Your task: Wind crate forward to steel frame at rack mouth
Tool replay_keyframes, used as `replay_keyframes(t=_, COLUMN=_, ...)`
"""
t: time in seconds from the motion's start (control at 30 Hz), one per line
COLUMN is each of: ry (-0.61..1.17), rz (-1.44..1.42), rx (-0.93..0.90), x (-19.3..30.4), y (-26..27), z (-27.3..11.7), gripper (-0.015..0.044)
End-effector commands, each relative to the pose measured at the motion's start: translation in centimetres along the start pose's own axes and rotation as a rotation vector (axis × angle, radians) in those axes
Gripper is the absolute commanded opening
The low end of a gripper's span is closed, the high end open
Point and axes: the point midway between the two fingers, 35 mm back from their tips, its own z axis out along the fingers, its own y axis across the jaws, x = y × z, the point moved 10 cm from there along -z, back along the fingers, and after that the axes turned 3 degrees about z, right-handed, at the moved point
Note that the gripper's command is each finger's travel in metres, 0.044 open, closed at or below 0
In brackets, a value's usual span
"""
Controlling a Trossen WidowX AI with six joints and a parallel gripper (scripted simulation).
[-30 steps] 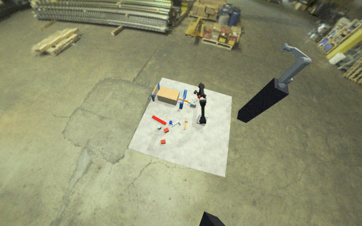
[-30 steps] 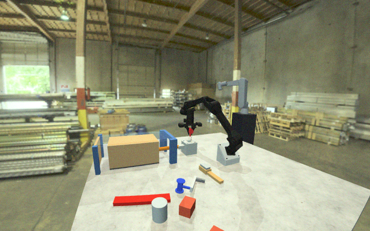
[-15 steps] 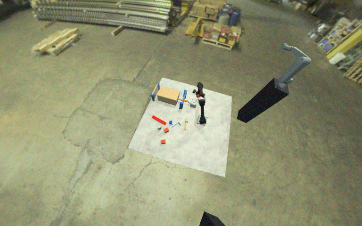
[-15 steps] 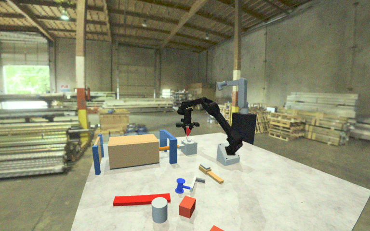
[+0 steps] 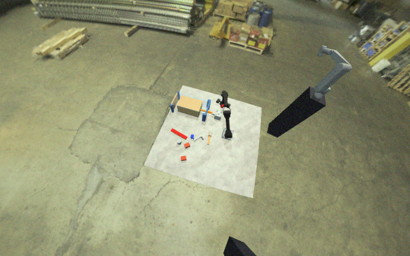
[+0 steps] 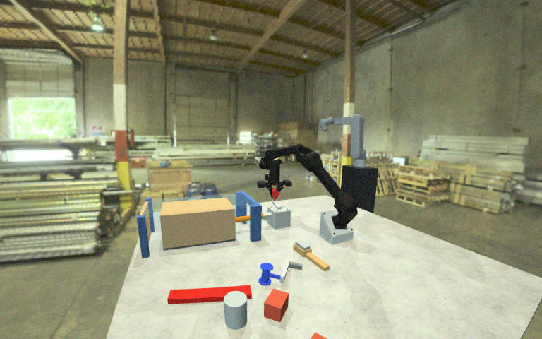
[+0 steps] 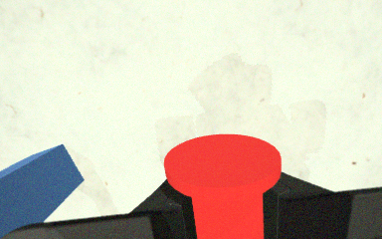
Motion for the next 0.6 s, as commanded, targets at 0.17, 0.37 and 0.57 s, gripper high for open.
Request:
replay_keyframes(t=0.17, ry=0.021, rz=-0.019, rx=-0.023, x=1.0, y=2.3, z=0.2, gripper=0.0)
replay_keyframes(t=0.37, ry=0.021, rz=-0.019, rx=-0.023, x=1.3, y=2.9, z=0.2, gripper=0.0)
replay_keyframes(t=0.57, ry=0.021, rz=-0.019, rx=-0.024, x=1.5, y=3.5, z=0.2, gripper=0.0)
